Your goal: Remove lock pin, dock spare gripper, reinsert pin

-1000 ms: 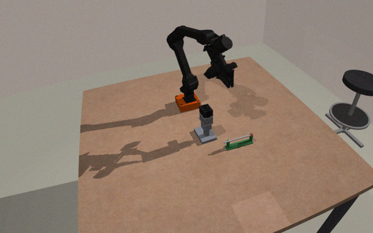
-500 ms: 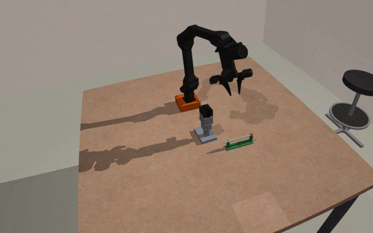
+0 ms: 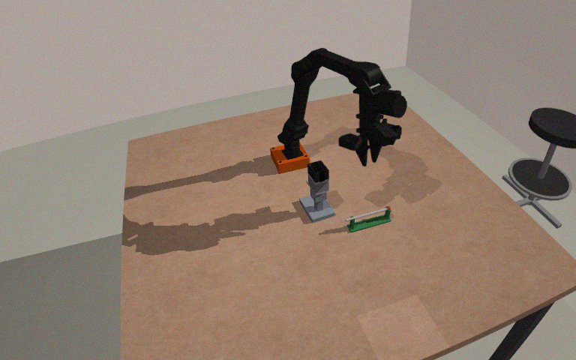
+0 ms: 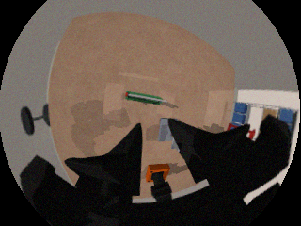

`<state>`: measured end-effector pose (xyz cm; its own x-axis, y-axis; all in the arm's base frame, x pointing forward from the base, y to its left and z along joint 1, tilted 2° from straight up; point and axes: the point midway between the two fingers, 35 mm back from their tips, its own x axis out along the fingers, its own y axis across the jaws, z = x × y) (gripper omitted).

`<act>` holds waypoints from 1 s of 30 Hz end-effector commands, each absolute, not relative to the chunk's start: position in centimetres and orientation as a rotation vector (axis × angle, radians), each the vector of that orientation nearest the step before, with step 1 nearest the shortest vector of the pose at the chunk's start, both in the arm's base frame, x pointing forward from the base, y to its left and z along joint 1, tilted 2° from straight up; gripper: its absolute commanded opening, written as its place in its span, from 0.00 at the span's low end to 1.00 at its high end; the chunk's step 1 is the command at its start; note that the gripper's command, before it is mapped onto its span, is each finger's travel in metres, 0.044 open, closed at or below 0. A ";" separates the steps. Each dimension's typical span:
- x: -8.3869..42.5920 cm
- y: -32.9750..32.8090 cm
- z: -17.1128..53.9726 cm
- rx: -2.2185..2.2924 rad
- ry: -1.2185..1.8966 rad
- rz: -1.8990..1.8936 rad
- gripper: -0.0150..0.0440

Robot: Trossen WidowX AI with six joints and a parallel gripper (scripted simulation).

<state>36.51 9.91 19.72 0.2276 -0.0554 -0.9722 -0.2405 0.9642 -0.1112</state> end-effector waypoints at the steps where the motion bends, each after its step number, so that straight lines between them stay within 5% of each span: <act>1: 40.3 9.6 15.1 -1.022 1.445 0.706 0.56; 7: 41.2 9.5 13.4 -1.297 1.419 1.004 0.56; 30: 41.1 9.6 11.8 -1.308 1.420 1.020 0.56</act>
